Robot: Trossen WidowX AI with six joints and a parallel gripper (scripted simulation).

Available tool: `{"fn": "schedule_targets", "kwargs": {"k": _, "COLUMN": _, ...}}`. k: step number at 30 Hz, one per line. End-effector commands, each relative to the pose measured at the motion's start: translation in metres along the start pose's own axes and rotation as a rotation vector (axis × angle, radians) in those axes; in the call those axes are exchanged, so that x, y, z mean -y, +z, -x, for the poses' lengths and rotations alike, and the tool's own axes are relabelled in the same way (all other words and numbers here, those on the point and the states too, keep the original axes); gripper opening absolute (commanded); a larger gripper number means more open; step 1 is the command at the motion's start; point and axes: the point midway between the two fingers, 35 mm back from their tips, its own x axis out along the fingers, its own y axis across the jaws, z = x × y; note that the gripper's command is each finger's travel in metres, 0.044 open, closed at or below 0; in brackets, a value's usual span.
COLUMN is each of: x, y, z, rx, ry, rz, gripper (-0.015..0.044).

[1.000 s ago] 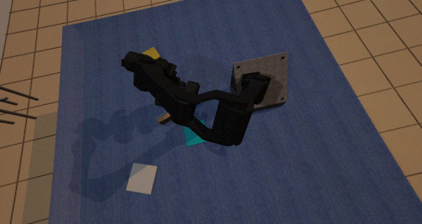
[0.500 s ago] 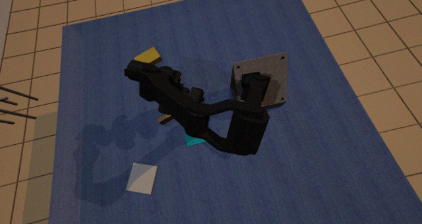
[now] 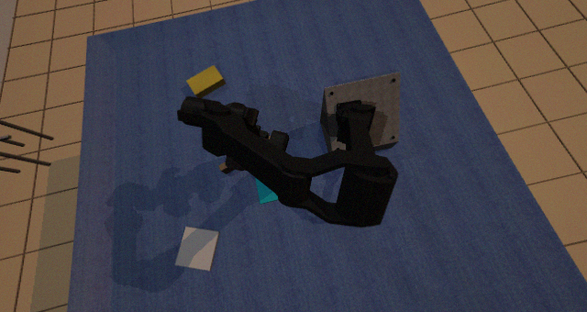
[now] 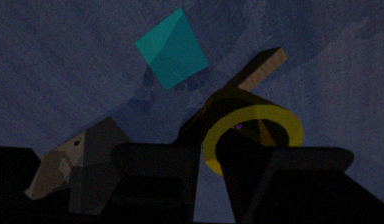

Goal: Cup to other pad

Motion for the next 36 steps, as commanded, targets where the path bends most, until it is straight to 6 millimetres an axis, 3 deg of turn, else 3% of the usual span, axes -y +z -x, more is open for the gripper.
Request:
{"fn": "schedule_targets", "kwargs": {"k": 1, "x": -0.005, "y": 0.005, "z": 0.000, "rx": 0.003, "ry": 0.002, "rz": -0.005, "gripper": 0.0000}}
{"fn": "schedule_targets", "kwargs": {"k": 36, "x": -0.055, "y": 0.051, "z": 0.002, "rx": 0.005, "ry": 0.004, "rz": -0.006, "gripper": 0.0000}}
